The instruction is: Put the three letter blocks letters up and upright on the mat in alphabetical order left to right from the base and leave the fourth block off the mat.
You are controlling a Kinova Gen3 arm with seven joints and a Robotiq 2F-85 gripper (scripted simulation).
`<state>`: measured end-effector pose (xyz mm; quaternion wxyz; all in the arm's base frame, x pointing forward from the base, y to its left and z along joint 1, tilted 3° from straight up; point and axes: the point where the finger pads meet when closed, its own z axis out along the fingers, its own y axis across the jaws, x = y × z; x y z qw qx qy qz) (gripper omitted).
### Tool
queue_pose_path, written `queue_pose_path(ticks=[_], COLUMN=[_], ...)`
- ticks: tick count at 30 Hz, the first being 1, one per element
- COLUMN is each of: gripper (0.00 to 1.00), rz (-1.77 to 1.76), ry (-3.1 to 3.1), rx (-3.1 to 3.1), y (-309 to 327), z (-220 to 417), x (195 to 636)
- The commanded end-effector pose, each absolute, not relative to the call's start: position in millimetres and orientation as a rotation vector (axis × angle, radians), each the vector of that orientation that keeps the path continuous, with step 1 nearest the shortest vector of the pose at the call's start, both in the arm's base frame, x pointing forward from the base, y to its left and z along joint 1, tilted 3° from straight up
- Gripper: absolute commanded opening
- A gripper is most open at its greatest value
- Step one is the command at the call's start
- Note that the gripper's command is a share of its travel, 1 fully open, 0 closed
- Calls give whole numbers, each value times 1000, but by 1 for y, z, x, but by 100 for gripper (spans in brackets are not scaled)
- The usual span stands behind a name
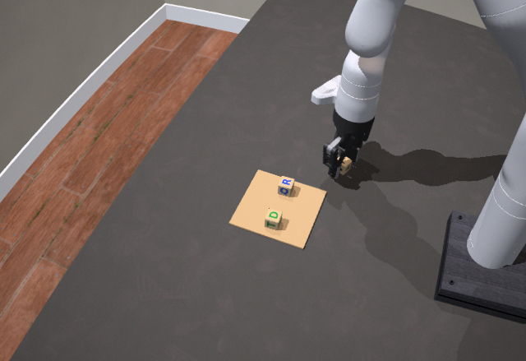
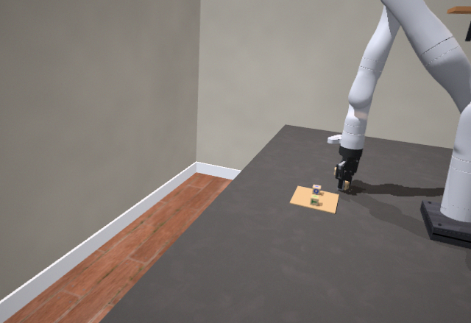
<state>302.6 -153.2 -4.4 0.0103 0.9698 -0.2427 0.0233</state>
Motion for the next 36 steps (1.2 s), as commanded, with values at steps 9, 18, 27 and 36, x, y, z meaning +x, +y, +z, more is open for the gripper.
queue_pose_path(ticks=[9, 18, 27, 36], gripper=[41, 21, 21, 21], rz=[75, 75, 75, 75], ry=[-758, -758, -758, -758], rx=[3026, 3026, 3026, 3026], y=[-153, -153, -153, -153], z=[-4, -4, -4, -4], x=[303, 303, 303, 303])
